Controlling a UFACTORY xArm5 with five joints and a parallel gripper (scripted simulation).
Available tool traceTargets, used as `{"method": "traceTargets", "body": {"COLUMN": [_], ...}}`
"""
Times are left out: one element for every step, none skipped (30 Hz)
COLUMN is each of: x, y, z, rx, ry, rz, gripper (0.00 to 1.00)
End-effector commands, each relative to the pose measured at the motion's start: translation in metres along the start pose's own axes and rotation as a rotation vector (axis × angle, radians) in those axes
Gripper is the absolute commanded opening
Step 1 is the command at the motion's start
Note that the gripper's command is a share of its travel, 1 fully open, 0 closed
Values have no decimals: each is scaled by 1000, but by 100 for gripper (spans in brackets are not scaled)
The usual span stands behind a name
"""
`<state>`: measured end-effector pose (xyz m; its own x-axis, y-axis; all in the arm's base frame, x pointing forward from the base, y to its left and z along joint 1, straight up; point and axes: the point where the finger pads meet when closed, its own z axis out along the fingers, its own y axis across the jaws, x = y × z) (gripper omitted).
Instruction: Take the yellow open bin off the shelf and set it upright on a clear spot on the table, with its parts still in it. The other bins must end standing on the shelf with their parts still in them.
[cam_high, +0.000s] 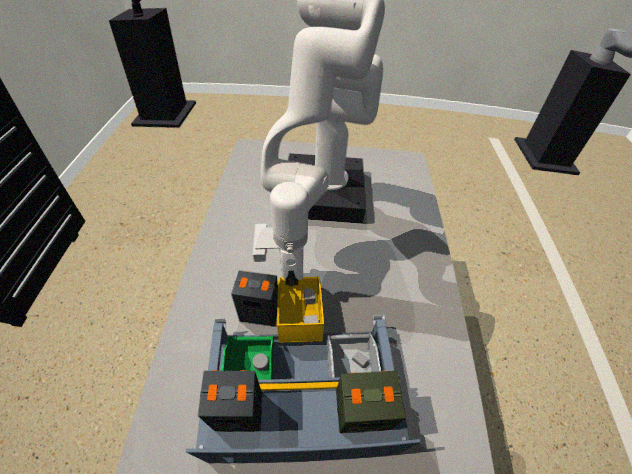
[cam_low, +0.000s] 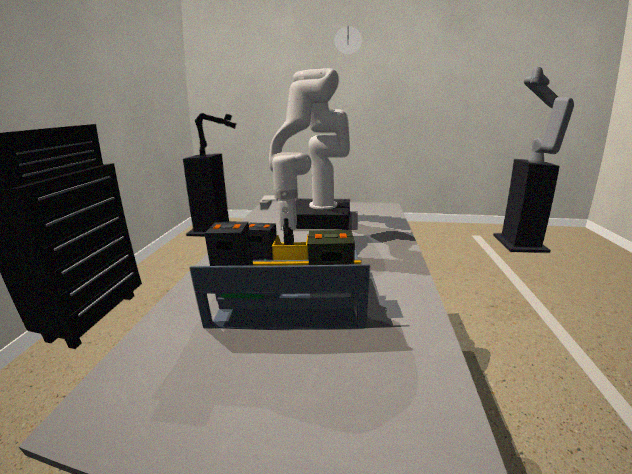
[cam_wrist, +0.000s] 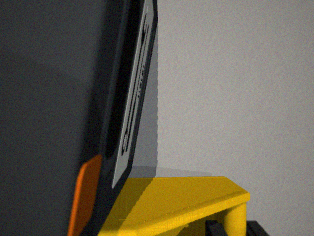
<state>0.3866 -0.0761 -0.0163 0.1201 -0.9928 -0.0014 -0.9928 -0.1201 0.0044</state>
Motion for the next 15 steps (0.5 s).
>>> {"method": "traceTargets", "body": {"x": [0,0,0,0,0,0,0,0,0,0,0,0,0,0,0], "y": [-1,-1,-1,-1,-1,-1,-1,-1,-1,-1,-1,-1,-1,-1,-1], "z": [1,1,1,2,2,3,3,4,4,4,4,4,4,4,4], "rx": [2,2,2,2,2,2,2,2,2,2,2,2,2,2,2], "ry": [6,6,6,6,6,6,6,6,6,6,6,6,6,6,6], "rz": [0,0,0,0,0,0,0,0,0,0,0,0,0,0,0], "gripper": [0,0,0,0,0,0,0,0,0,0,0,0,0,0,0]}}
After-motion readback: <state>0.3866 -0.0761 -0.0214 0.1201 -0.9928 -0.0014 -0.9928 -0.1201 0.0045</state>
